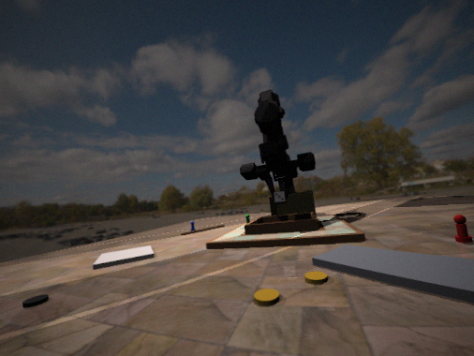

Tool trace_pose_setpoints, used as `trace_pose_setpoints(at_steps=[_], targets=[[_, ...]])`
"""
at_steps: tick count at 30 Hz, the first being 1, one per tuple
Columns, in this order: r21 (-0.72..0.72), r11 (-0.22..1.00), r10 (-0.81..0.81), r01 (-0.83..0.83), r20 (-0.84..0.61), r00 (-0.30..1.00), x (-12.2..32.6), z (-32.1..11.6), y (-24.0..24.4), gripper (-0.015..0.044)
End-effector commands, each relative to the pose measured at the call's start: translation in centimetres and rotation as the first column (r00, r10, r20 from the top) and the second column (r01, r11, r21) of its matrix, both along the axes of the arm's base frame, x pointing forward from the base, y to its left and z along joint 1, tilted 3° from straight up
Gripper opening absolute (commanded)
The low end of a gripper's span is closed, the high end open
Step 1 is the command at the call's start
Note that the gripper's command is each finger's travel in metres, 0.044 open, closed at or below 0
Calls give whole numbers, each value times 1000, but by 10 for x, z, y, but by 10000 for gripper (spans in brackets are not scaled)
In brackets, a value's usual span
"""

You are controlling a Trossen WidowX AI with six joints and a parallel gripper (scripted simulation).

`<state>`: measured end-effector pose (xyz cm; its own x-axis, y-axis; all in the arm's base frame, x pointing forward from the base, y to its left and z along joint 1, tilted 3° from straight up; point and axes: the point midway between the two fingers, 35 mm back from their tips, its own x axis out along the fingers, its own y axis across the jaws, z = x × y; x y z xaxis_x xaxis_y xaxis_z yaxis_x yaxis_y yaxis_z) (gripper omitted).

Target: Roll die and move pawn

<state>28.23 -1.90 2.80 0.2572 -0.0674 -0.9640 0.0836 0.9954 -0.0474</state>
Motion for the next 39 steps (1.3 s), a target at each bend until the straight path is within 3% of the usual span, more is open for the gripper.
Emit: trace_pose_setpoints(at_steps=[1, 16, 30, 39], targets=[[-15, 1000, 11, -10, 114, 993, 3, -4, 0, 0], [-57, 998, 42, -13, 562, 826, 5, -9, 0, 0], [-57, 998, 43, -13, 565, 824, -30, 35, 1, 0], [-52, 999, 40, -13, 566, 823, -32, 36, 2, 0]])
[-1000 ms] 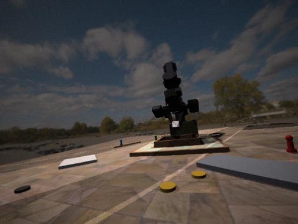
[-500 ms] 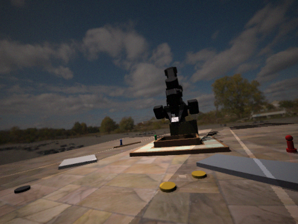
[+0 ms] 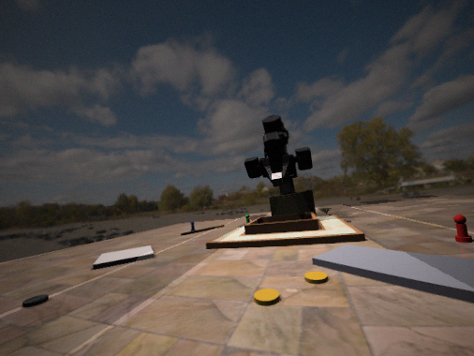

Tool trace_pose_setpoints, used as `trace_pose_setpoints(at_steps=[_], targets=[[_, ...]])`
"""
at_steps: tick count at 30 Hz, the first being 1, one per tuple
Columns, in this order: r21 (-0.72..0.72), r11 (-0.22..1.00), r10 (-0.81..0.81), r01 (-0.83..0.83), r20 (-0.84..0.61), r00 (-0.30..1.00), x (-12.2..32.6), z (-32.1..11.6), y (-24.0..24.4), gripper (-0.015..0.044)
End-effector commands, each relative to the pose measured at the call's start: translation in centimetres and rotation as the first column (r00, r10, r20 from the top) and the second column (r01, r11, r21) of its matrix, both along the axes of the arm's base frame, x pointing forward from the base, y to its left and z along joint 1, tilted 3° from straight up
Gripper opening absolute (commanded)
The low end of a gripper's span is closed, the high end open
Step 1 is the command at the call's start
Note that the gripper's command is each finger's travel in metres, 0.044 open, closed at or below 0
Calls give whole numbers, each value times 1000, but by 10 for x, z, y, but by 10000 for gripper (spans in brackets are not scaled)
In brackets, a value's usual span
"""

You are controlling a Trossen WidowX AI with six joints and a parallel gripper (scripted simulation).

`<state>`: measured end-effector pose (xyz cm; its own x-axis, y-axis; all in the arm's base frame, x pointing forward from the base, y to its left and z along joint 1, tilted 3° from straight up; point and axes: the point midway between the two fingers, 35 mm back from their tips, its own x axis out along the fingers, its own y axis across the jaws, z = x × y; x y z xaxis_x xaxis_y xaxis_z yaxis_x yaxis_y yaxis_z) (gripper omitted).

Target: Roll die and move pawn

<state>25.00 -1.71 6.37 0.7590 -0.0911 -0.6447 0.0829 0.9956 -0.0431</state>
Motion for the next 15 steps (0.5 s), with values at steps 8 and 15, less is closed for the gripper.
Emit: trace_pose_setpoints(at_steps=[8, 15], targets=[[0, 1000, 0, 0, 1, 1000, 0, 0, 0, 26], [0, 1000, 0, 0, 1, 1000, 0, 0, 0, 210]])
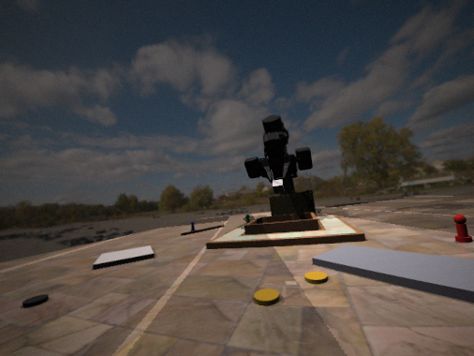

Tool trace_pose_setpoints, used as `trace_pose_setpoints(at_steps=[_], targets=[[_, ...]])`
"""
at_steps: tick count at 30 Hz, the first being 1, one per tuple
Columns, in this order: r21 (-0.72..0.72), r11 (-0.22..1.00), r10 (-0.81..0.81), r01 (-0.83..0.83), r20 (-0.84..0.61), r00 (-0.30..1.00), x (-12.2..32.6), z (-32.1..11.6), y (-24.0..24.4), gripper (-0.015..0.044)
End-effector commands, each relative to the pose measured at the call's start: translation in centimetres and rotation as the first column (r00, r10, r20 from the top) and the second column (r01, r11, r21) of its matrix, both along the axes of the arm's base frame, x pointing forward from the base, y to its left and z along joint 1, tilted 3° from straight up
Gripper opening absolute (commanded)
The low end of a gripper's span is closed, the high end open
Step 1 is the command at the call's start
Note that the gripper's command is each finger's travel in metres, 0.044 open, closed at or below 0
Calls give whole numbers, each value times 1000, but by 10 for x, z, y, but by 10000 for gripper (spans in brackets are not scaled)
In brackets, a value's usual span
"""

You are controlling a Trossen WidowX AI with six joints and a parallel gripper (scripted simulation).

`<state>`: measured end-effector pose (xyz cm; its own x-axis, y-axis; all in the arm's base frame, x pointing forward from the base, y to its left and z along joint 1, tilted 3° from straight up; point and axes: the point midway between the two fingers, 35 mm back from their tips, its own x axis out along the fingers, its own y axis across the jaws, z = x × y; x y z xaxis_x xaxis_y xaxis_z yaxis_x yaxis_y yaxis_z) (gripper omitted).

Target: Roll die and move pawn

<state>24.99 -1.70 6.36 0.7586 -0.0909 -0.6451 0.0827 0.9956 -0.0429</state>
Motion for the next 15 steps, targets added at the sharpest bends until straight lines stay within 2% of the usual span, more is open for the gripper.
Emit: trace_pose_setpoints(at_steps=[1, 5, 9, 15], targets=[[-1, 1000, 0, 0, 2, 1000, 1, 2, 0, 236], [-5, 1000, 0, 0, 0, 1000, 0, 38, 2, 341], [-5, 1000, -1, 1, -8, 1000, 0, 40, 2, 440], [12, 1000, -8, 12, -272, 962, 8, 27, 1, 440]])
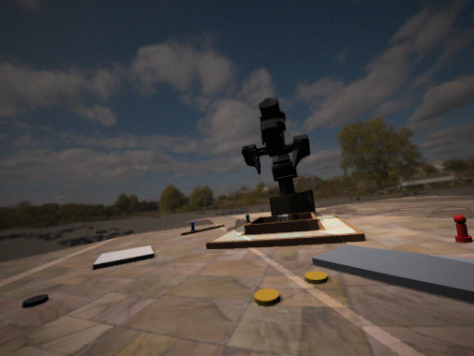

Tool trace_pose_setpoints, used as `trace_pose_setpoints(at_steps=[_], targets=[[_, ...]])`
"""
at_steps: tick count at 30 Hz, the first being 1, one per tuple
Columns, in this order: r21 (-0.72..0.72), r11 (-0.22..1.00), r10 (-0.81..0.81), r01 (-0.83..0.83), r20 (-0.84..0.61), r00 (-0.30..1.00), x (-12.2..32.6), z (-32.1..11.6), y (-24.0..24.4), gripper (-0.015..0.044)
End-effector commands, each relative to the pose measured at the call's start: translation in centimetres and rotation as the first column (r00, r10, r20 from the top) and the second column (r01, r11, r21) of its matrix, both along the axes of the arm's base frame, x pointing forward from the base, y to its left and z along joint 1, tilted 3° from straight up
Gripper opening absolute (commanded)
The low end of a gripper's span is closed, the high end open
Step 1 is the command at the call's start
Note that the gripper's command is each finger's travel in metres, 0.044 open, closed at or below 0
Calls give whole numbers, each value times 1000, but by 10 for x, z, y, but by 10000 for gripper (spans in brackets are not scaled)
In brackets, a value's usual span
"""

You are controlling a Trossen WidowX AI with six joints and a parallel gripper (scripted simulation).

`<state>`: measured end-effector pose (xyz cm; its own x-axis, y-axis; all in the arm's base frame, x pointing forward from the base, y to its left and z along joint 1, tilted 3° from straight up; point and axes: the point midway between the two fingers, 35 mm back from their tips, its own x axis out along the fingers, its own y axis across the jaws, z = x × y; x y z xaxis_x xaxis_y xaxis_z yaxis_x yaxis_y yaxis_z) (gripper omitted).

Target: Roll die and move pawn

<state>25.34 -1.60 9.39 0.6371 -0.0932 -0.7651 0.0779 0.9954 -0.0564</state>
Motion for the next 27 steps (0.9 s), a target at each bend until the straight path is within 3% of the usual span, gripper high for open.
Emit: trace_pose_setpoints(at_steps=[1, 11, 16, 25, 27], targets=[[16, 1000, -8, 11, -153, 988, 6, -7, -1, 440], [43, 998, -19, 52, -566, 824, 17, -36, -4, 440], [37, 998, -17, 45, -554, 832, 17, -36, -4, 440], [29, 995, -59, 96, -608, 792, -34, -58, -88, 204], [31, 994, -66, 108, -619, 783, -49, -63, -104, 200]])
